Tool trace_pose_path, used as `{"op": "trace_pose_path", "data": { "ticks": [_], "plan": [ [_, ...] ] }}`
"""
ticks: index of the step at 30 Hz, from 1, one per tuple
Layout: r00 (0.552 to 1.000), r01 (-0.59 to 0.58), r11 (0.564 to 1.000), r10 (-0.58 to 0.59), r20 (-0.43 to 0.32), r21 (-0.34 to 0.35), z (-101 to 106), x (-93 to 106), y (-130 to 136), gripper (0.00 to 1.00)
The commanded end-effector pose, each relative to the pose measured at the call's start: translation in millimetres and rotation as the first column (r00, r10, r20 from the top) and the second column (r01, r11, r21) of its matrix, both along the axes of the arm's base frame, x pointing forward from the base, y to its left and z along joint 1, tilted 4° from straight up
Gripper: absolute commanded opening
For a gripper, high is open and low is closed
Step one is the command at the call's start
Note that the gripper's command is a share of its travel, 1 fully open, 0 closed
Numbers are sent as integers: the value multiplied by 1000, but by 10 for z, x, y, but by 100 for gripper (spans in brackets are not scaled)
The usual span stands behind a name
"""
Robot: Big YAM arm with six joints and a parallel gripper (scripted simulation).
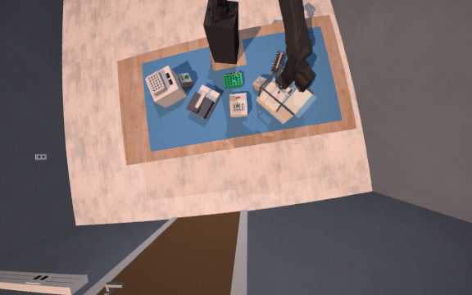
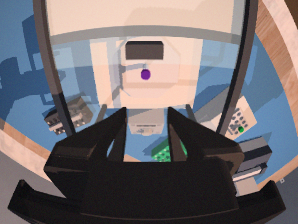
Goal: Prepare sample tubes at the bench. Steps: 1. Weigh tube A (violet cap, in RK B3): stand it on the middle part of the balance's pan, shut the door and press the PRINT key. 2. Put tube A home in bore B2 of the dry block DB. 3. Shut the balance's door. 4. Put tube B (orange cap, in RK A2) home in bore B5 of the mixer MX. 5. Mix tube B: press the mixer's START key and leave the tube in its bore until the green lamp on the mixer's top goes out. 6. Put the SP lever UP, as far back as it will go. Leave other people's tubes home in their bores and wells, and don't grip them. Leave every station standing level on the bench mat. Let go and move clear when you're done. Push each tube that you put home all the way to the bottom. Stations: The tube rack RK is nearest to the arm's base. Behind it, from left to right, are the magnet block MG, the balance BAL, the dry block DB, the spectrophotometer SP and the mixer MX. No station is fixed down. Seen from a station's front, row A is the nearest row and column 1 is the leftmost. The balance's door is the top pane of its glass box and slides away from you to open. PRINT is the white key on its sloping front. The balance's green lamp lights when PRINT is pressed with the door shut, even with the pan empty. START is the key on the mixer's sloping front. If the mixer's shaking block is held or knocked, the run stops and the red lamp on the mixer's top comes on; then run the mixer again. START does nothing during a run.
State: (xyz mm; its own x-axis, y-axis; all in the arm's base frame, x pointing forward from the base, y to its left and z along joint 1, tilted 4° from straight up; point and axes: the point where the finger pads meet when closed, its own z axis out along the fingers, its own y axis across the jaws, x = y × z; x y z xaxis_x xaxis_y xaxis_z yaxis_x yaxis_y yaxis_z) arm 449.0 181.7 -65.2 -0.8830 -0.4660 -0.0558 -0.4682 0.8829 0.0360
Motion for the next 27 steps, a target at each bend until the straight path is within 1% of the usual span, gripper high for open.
{"op": "trace_pose_path", "data": {
  "ticks": [1, 3, 18, 20, 27],
  "plan": [
    [1000, -2, 1000, 2, -5, 2, -140, -42, 64, 36],
    [1000, -2, 1000, 2, -5, 2, -140, -42, 64, 36],
    [1000, -1, 1000, 1, -5, 1, -391, -40, 76, 36],
    [1000, -1, 1000, 1, -5, 1, -391, -40, 76, 36],
    [1000, -1, 1000, 1, -5, 1, -508, -39, 83, 36]
  ]
}}
